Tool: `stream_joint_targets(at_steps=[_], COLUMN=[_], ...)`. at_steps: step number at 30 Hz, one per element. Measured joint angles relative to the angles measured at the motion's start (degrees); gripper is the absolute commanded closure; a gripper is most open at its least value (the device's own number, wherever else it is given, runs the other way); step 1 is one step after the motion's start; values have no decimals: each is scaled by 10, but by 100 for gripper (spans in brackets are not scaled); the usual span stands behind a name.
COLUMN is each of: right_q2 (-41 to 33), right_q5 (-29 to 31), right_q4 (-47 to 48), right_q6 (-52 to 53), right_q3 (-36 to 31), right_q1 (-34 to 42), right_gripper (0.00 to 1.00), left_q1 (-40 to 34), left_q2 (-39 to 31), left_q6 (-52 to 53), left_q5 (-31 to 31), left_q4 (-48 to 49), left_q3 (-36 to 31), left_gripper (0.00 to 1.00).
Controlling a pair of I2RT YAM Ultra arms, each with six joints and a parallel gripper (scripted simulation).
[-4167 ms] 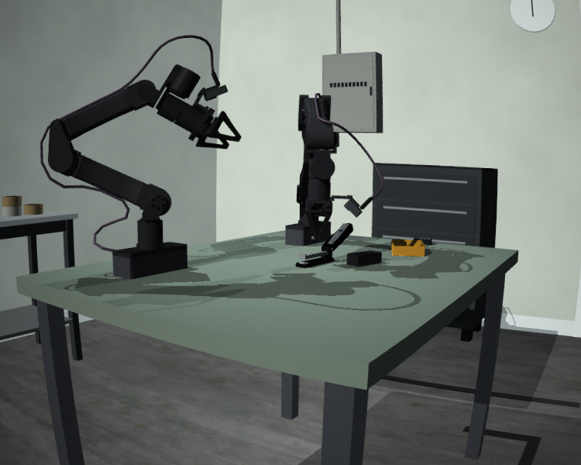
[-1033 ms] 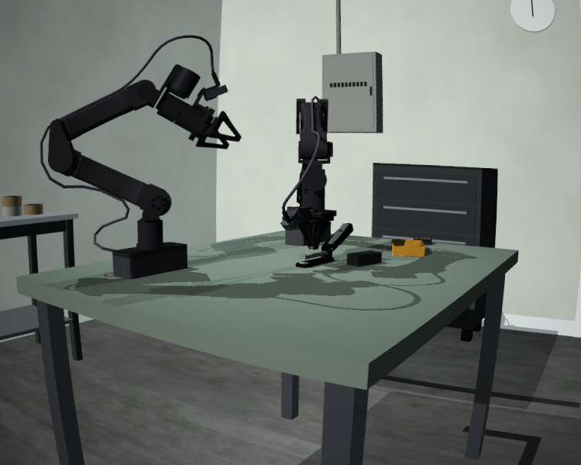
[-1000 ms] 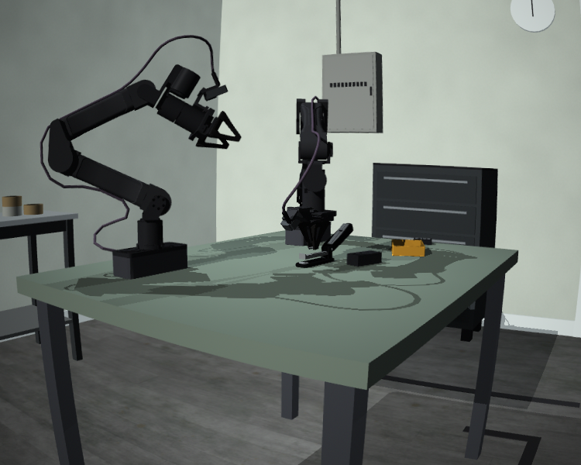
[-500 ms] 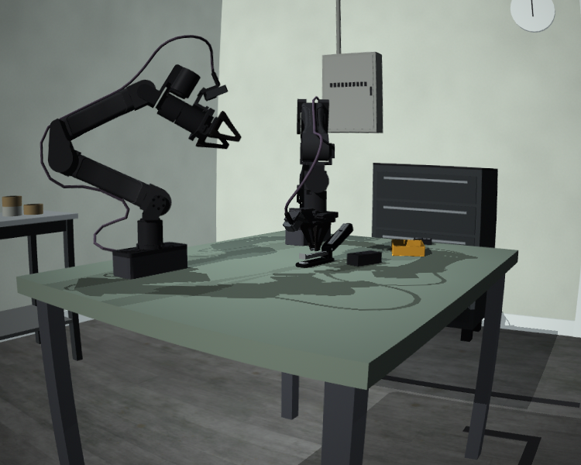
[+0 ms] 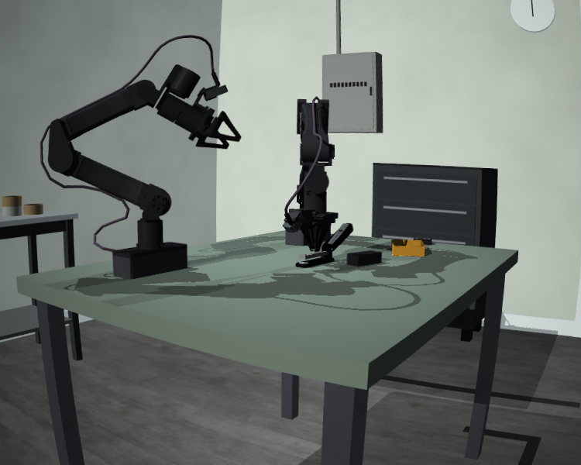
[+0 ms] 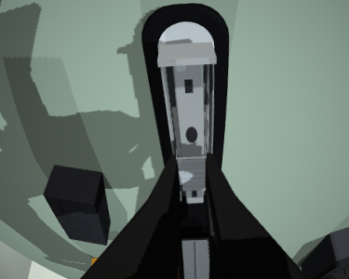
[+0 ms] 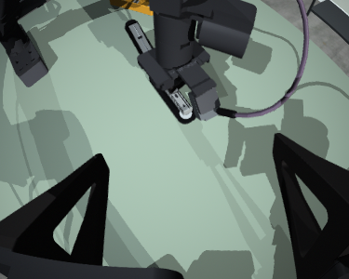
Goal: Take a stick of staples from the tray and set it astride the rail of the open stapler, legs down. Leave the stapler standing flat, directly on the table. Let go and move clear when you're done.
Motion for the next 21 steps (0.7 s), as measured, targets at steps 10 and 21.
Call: stream_joint_targets(at_steps=[10,21], right_q2=[0,0], right_q5=[0,0], right_q4=[0,0], right_q6=[0,0], right_q3=[0,0], right_q1=[0,0], right_gripper=[0,0], left_q1=[0,0], left_q2=[0,-2], left_q6=[-1,-1], left_q5=[0,0], left_q4=[11,27], left_q3=[-9,-15], left_gripper=[94,94])
